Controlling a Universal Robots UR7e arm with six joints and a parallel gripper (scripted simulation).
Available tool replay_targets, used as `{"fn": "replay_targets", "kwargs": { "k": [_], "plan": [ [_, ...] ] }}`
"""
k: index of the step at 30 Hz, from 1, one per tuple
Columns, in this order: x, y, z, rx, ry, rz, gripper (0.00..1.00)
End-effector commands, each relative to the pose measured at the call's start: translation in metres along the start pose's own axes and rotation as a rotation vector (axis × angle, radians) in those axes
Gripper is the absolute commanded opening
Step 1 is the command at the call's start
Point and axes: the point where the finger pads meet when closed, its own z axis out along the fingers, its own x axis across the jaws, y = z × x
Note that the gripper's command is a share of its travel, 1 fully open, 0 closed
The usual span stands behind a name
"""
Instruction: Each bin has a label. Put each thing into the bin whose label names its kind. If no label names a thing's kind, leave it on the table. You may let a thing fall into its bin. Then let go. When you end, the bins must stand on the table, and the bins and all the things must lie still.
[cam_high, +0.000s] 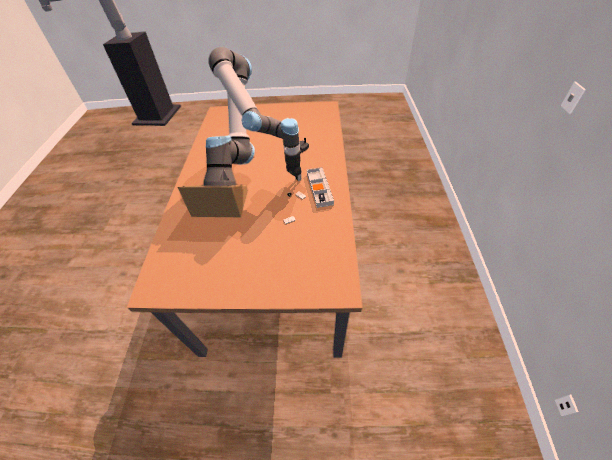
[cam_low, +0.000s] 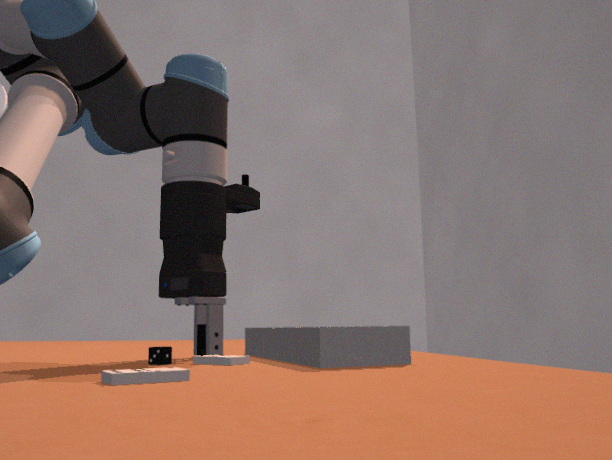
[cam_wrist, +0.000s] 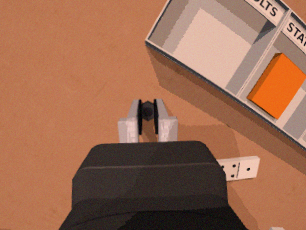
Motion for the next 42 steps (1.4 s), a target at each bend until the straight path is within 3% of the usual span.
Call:
{"fn": "replay_targets", "kwargs": {
  "k": [1, 17, 37, 42],
  "plan": [
    [0.0, 0.0, 0.0, 0.0, 0.001, 0.0, 0.34],
    [0.0, 0.0, 0.0, 0.0, 0.001, 0.0, 0.34],
    [0.0, 0.0, -0.06, 0.0, 0.001, 0.0, 0.34],
    [0.0, 0.0, -0.06, 0.0, 0.001, 0.0, 0.34]
  ]
}}
